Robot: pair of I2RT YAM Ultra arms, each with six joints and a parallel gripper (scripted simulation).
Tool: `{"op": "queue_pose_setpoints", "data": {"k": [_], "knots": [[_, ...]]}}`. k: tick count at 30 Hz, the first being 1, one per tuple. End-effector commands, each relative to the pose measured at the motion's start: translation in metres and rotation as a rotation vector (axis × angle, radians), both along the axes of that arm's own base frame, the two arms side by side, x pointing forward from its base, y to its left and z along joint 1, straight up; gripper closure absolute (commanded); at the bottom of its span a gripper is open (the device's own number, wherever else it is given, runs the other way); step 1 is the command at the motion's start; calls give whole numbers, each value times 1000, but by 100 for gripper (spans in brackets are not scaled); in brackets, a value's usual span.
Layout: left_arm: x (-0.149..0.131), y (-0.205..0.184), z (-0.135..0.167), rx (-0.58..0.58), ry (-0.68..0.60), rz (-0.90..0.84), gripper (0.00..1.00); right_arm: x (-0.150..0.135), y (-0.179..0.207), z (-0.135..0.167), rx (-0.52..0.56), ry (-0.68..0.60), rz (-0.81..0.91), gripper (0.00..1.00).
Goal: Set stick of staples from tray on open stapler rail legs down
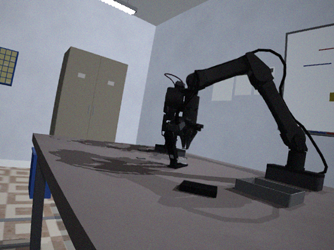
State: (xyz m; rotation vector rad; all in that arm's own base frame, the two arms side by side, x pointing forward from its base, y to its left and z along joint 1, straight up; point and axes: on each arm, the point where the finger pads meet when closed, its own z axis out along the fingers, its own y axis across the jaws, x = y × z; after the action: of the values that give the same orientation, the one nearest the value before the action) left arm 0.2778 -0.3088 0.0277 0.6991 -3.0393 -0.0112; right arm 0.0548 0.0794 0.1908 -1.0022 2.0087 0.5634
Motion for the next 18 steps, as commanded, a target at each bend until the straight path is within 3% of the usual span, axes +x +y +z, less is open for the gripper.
{"op": "queue_pose_setpoints", "data": {"k": [1, 6, 16, 18], "knots": [[12, -6, 7, -41, -39, 32, 94, 0, -1, 0, 8, -6, -3, 0], [8, -3, -11, -24, -23, 39, 94, 0, -1, 0, 8, -6, -3, 0], [7, -1, -5, -20, -20, 39, 94, 0, -1, 0, 8, -6, -3, 0], [18, -11, -8, -46, -49, 56, 94, 0, -1, 0, 8, -6, -3, 0]]}}
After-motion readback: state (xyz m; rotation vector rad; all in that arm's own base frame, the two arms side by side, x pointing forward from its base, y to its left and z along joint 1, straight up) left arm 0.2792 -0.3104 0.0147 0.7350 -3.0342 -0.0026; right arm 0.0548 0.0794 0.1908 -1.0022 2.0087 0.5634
